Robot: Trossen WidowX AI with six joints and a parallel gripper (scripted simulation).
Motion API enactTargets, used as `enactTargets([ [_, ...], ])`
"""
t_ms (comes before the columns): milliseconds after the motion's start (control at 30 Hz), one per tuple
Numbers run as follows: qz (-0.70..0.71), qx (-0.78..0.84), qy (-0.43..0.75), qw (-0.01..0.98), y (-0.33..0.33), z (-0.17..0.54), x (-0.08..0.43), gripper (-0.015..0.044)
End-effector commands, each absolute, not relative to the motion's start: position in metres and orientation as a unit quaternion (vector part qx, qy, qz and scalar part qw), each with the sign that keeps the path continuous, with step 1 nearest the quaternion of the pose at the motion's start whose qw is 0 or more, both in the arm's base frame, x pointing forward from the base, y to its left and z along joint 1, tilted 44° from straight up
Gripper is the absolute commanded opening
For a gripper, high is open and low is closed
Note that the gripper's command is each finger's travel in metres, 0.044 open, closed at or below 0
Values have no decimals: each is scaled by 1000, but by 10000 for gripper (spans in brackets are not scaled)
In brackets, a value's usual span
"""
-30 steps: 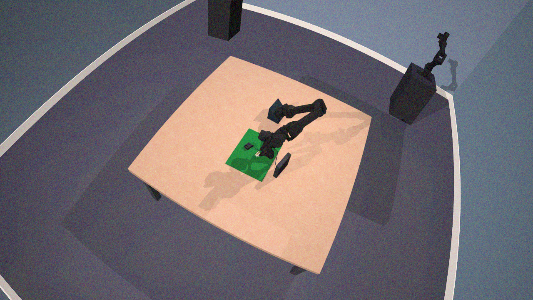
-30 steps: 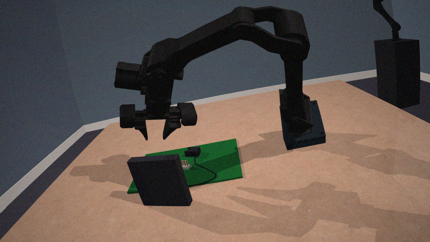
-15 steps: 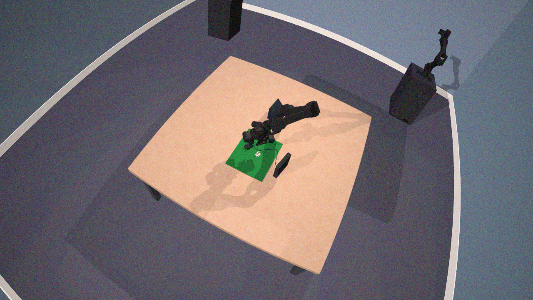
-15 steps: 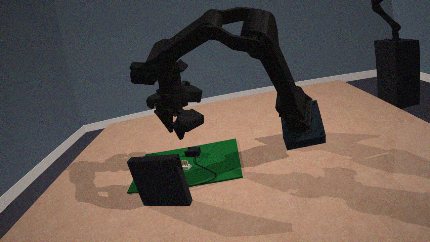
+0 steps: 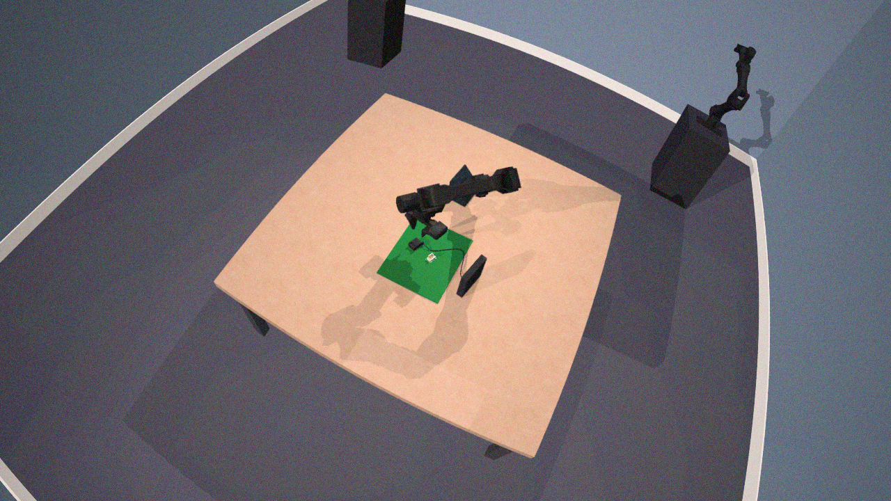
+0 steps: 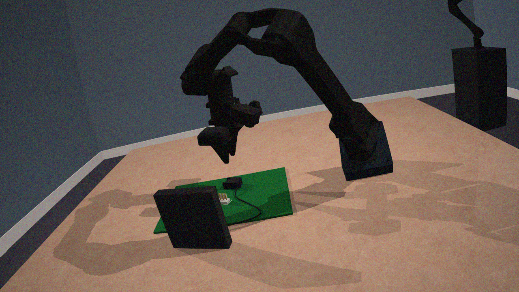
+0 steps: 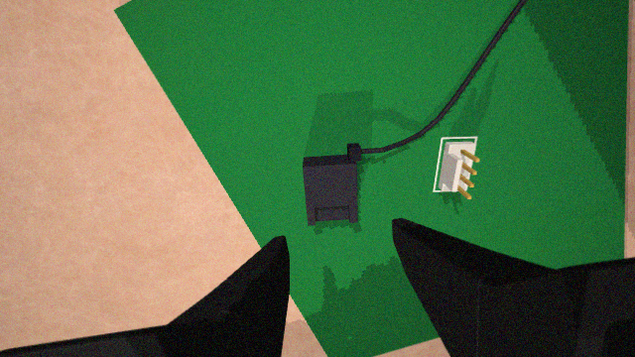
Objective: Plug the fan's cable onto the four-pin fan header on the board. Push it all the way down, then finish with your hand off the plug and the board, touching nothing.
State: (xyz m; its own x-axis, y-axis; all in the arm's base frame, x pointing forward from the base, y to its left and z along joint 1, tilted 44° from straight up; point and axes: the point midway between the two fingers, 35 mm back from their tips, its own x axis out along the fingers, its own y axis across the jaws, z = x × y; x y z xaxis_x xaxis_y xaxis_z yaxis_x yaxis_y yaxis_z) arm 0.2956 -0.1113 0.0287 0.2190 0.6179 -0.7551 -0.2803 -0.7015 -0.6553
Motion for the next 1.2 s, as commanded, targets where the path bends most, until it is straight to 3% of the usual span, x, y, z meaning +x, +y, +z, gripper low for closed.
enactTargets([
  [0, 612, -674, -105, 401, -114, 29, 296, 210],
  [1167, 611, -674, -106, 402, -71, -17, 305, 210],
])
